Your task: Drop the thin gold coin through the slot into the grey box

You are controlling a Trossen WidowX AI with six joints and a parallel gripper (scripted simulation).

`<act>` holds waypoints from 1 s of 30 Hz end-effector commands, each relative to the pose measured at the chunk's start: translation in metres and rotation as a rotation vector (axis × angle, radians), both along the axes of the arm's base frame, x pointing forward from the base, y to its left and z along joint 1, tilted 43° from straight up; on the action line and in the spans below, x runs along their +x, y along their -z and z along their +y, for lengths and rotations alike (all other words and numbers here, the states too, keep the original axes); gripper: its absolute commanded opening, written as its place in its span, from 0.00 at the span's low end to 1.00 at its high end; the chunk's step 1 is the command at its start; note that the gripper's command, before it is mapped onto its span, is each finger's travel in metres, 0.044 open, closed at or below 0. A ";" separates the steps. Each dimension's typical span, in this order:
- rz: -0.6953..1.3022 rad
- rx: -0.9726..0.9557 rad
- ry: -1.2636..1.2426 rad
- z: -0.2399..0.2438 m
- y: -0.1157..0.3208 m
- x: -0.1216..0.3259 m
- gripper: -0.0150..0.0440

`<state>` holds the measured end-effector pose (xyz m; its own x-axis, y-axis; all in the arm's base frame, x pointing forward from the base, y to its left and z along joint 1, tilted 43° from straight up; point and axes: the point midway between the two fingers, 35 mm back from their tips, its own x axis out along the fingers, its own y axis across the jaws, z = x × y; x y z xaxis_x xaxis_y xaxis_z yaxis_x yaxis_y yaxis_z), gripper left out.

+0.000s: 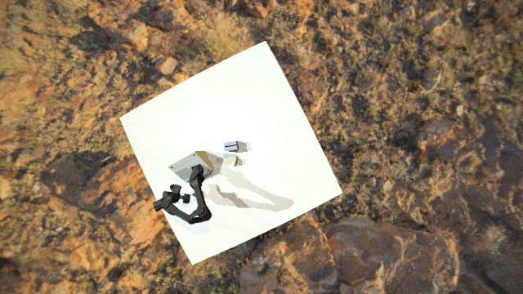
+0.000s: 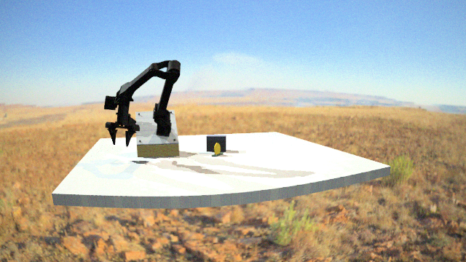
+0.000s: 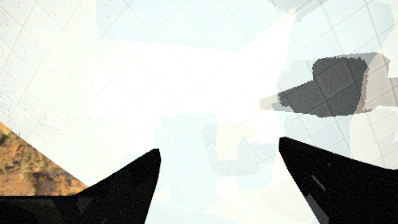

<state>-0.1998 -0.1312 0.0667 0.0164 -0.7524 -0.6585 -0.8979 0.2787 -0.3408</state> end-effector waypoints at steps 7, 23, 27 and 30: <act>0.143 0.032 -0.172 -0.019 -0.007 0.003 0.62; 0.724 0.056 -0.838 -0.102 -0.046 0.038 0.53; 0.948 0.021 -1.072 -0.133 -0.065 0.064 0.53; 1.121 -0.021 -1.235 -0.154 -0.081 0.088 0.53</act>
<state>-0.1369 -0.2610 0.1273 0.1230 -0.6428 -0.7561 -0.5840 -0.6629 0.4686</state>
